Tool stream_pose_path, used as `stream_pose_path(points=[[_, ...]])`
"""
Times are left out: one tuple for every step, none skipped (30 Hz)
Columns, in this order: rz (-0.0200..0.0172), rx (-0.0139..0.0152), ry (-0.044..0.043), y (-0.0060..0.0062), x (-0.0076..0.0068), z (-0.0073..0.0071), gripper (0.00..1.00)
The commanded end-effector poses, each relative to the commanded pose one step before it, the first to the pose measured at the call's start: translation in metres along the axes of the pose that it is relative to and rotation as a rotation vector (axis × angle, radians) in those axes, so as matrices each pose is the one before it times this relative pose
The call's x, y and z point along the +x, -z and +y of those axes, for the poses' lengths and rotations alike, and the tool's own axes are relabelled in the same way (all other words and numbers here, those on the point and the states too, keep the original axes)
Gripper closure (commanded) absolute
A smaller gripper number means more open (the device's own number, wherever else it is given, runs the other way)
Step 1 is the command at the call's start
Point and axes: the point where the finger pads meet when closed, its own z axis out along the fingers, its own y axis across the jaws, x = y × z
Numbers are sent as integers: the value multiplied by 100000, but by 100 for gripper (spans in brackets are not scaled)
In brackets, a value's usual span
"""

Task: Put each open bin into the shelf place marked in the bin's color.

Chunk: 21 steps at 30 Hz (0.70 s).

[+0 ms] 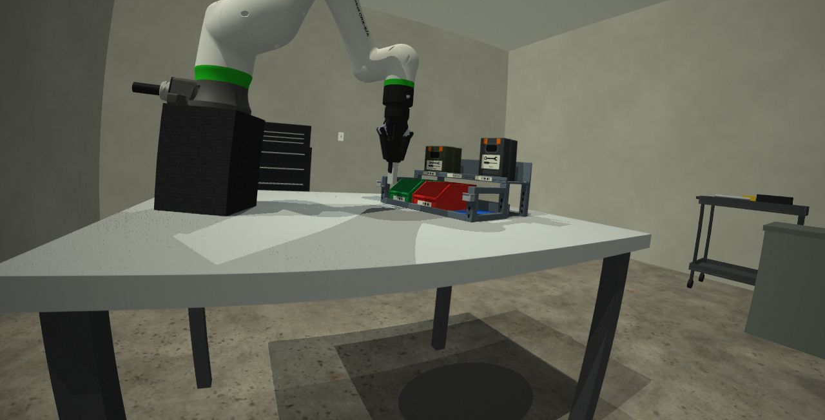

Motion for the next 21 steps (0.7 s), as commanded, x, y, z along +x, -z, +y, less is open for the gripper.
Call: stream_pose_path(points=[[3, 55, 1, 768, -1, -28, 100], [0, 0, 0, 361, 0, 0, 100], [0, 0, 0, 355, 0, 0, 100], [0, 0, 0, 342, 0, 0, 100], [0, 0, 0, 325, 0, 0, 100], [0, 0, 0, 302, 0, 0, 100], [0, 0, 0, 273, 0, 0, 100], [0, 0, 0, 242, 0, 0, 100], [0, 0, 0, 206, 0, 0, 100], [0, 0, 0, 169, 0, 0, 100], [0, 0, 0, 132, 0, 0, 100], [0, 0, 0, 95, 0, 0, 100], [0, 0, 0, 62, 0, 0, 100], [0, 0, 0, 34, 0, 0, 100], [0, 0, 0, 0, 0, 0, 100], [0, 0, 0, 0, 0, 0, 100], [0, 0, 0, 14, 0, 0, 100], [0, 0, 0, 2, 0, 0, 100], [0, 0, 0, 0, 0, 0, 100], [0, 0, 0, 0, 0, 0, 100], [0, 0, 0, 0, 0, 0, 100]])
